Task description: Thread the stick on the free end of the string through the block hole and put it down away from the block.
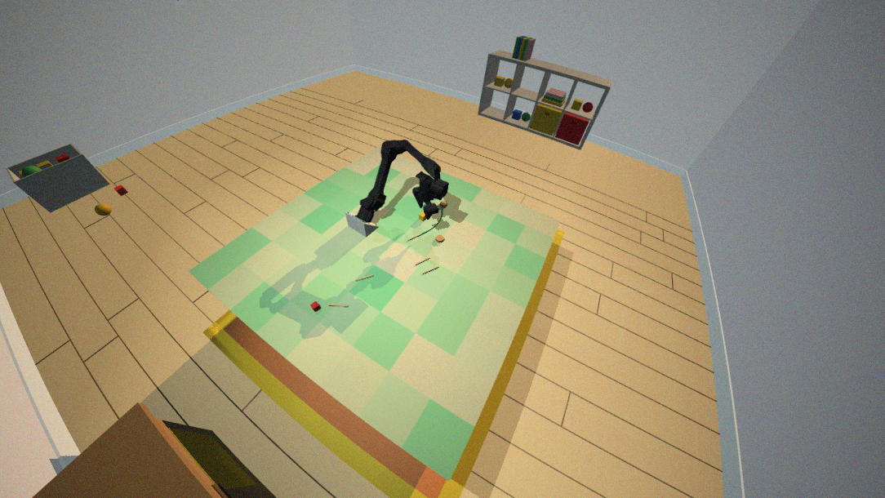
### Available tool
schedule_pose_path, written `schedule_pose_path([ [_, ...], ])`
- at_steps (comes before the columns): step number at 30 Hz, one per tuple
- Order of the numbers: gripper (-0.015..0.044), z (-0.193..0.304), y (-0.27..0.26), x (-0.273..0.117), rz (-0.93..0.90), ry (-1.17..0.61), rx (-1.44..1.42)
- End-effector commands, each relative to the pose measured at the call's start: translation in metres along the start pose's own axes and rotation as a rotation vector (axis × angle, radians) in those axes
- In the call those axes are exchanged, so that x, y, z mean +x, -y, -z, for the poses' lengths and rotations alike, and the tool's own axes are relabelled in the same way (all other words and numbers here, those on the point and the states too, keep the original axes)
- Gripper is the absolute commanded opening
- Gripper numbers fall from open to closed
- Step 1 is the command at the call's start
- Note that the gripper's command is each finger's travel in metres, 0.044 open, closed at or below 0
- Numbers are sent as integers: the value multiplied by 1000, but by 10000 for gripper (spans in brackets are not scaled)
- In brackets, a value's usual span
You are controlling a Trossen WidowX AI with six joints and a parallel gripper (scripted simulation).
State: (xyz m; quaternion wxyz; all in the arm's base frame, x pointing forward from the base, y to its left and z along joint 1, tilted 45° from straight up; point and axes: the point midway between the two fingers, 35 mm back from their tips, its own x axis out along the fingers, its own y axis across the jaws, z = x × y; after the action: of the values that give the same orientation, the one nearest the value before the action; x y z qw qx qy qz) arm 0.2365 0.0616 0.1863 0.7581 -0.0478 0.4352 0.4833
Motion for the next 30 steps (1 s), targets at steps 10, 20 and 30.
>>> schedule_pose_path([
  [10,440,25,45,3,8,-14,1499],
  [20,440,36,59,2,10,-12,2096],
  [30,440,47,71,2,10,-11,2687],
])
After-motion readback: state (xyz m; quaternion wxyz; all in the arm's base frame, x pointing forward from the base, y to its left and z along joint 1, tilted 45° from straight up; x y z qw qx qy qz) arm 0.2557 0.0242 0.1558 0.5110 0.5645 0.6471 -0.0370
